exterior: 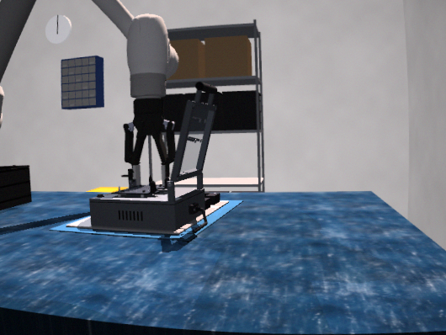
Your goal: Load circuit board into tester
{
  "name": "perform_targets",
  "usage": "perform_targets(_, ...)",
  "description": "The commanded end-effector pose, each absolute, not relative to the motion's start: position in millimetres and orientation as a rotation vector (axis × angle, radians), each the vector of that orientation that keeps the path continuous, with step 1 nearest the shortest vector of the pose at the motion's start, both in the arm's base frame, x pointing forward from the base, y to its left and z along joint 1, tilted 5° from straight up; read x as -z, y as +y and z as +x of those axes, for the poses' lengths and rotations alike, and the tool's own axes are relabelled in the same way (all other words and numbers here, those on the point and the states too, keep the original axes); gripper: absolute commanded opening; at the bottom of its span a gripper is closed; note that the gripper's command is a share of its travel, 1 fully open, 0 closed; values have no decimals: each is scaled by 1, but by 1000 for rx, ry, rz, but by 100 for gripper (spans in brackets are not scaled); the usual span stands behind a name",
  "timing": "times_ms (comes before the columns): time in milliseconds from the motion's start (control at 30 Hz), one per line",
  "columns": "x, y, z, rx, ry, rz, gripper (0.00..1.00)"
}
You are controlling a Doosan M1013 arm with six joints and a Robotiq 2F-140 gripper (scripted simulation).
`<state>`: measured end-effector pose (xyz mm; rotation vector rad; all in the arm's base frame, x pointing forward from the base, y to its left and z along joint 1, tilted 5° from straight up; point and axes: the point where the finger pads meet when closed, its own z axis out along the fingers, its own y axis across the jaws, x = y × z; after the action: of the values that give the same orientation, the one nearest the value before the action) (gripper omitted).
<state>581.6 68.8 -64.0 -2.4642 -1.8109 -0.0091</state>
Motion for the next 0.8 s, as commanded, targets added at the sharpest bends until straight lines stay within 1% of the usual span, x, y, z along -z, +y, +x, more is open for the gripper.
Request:
perform_targets(0,63,69,582,9,-1811,-2464,46)
perform_targets(767,59,68,582,9,-1811,-2464,46)
